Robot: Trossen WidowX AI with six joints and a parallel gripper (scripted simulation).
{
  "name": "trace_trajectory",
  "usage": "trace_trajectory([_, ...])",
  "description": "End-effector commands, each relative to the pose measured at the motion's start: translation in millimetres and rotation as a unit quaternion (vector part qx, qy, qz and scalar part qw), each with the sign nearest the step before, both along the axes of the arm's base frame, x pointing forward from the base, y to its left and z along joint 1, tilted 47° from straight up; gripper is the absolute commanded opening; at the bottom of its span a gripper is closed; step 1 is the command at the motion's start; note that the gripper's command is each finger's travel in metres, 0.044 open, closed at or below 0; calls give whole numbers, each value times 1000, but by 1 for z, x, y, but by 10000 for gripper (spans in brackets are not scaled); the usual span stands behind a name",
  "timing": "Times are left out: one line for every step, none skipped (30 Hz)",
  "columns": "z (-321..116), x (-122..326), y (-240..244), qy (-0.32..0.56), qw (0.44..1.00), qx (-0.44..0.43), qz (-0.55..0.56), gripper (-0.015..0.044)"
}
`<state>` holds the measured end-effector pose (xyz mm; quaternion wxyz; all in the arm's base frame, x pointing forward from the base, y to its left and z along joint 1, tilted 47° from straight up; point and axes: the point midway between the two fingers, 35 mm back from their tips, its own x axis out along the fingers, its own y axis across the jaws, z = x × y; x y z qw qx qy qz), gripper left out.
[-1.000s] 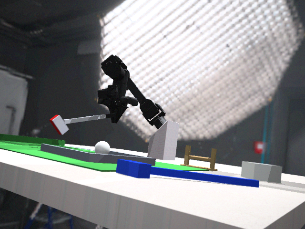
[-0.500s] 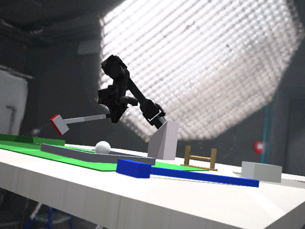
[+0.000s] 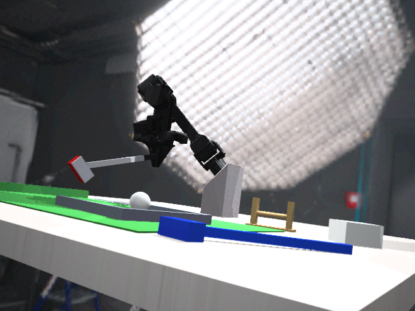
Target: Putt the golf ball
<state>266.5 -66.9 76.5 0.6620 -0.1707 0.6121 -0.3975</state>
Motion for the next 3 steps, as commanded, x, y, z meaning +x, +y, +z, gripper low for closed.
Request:
trace_trajectory([0, 0, 0, 0, 1000, 0, 2, 0])
trace_trajectory([0, 0, 0, 0, 1000, 0, 2, 0])
trace_trajectory([0, 0, 0, 0, 1000, 0, 2, 0])
